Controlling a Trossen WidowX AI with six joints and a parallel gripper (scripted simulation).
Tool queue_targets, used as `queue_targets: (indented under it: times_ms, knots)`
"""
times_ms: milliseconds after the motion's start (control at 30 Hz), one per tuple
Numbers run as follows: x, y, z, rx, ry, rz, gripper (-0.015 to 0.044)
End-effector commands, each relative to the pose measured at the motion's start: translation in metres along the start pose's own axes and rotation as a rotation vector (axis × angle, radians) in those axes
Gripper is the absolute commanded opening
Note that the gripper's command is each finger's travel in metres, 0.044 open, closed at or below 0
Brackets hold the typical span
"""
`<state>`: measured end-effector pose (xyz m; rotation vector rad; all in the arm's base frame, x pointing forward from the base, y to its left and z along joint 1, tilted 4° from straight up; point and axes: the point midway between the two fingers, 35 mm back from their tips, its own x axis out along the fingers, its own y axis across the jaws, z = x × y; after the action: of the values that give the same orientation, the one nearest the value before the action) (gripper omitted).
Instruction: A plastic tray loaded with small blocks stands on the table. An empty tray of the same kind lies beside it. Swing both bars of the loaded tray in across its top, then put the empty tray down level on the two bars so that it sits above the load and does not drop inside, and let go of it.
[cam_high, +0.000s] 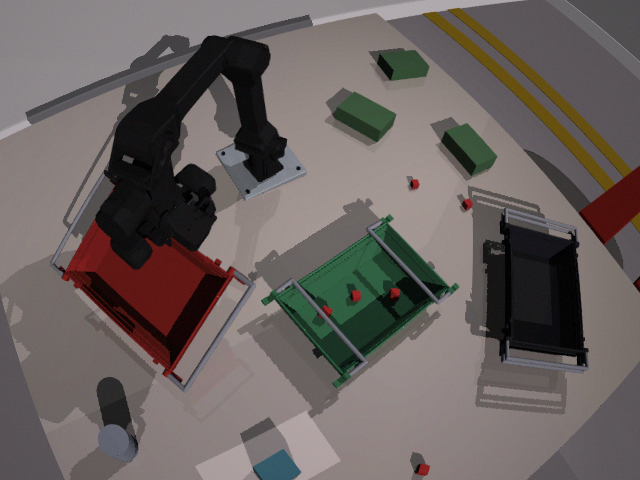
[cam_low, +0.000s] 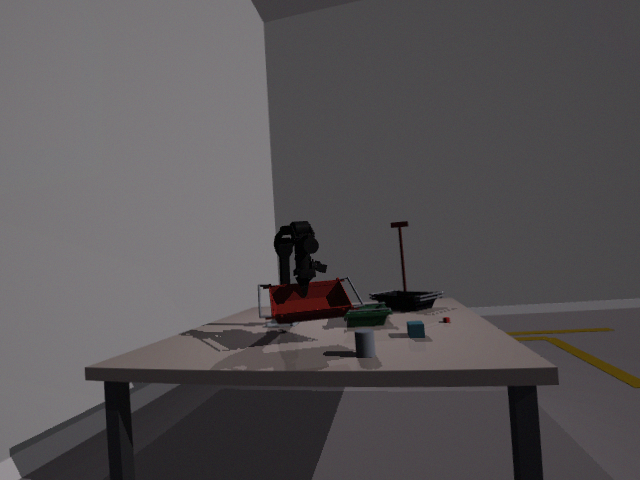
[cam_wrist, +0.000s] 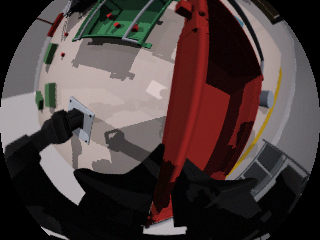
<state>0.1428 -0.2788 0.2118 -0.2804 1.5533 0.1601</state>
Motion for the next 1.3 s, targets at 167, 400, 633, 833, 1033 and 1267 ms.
queue_targets:
  times_ms: [167,400,633,833,1033,1267]
  knots:
    - [-0.006,0.004,0.031,-0.122,-0.001,-0.020,0.0000]
    - [-0.007,0.012,0.056,-0.214,-0.004,-0.020,0.0000]
    - [-0.009,0.022,0.080,-0.307,-0.006,-0.020,0.0000]
    - [-0.010,0.032,0.099,-0.387,-0.008,-0.021,0.0000]
    - [-0.011,0.044,0.118,-0.467,-0.010,-0.022,0.0000]
    - [-0.013,0.059,0.139,-0.560,-0.012,-0.023,0.0000]
